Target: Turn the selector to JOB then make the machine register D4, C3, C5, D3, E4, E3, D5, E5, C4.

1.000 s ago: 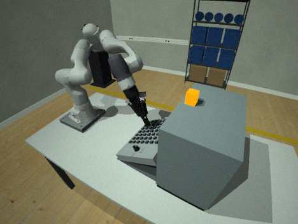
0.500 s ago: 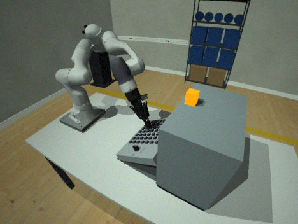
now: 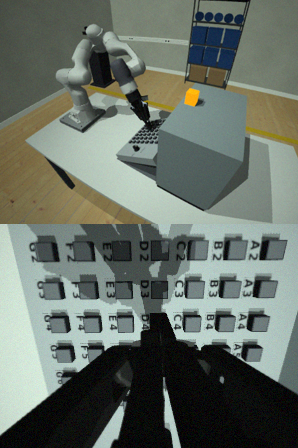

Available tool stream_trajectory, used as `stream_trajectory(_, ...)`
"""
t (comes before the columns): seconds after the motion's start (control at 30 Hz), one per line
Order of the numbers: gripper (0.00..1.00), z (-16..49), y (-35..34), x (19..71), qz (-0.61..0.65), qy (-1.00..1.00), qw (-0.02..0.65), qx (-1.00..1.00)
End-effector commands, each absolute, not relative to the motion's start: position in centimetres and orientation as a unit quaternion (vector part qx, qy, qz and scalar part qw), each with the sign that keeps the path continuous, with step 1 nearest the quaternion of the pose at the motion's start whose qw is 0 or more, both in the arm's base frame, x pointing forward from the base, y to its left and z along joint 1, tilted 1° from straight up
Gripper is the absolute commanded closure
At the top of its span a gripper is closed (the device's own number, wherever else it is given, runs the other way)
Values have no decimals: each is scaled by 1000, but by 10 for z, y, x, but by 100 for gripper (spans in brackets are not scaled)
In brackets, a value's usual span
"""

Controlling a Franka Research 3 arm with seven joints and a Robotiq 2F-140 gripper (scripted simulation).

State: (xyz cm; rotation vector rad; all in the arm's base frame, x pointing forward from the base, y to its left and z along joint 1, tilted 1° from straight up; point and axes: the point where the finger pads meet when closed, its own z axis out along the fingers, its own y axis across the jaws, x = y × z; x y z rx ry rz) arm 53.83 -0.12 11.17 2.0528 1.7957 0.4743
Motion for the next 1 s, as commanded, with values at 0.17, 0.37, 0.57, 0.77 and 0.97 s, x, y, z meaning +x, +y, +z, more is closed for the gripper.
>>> stream_trajectory(0.17,90,113,-2,540,168,641,189,725)
stream_trajectory(0.37,90,113,-2,540,168,641,189,725)
stream_trajectory(0.57,90,112,-2,540,168,641,189,725)
stream_trajectory(0.77,90,111,-2,541,168,641,189,725)
stream_trajectory(0.97,90,109,-2,541,168,641,189,725)
